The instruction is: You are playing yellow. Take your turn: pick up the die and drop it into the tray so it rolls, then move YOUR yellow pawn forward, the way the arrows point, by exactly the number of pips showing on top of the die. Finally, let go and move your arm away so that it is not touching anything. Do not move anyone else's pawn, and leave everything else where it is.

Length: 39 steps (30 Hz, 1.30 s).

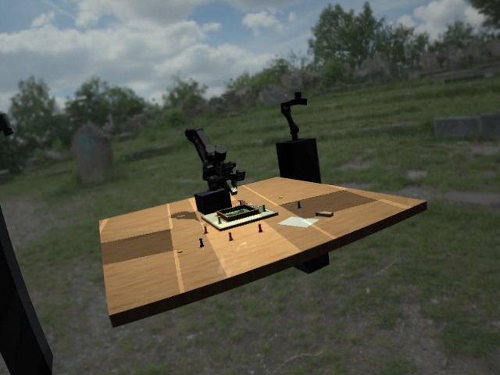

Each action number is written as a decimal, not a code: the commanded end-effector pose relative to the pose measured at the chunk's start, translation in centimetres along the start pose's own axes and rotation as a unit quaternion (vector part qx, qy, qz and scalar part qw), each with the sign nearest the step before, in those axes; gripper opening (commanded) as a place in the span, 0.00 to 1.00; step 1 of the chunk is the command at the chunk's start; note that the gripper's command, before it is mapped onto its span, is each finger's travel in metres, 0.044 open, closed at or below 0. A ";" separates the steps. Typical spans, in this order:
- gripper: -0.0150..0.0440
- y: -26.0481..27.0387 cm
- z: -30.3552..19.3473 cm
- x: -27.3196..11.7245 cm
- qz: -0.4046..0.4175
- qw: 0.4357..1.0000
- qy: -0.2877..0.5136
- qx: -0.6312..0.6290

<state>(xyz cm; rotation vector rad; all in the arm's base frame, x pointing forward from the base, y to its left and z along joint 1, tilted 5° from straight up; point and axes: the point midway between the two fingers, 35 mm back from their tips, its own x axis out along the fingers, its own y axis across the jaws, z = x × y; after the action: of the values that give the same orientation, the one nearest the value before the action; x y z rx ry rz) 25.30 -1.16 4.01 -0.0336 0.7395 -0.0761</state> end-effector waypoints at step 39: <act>1.00 -0.1 1.0 1.9 -0.005 0.929 0.369 -0.004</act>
<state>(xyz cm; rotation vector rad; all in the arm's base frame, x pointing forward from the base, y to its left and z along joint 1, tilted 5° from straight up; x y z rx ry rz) 27.38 -1.45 3.34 -0.0146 1.5042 -0.0964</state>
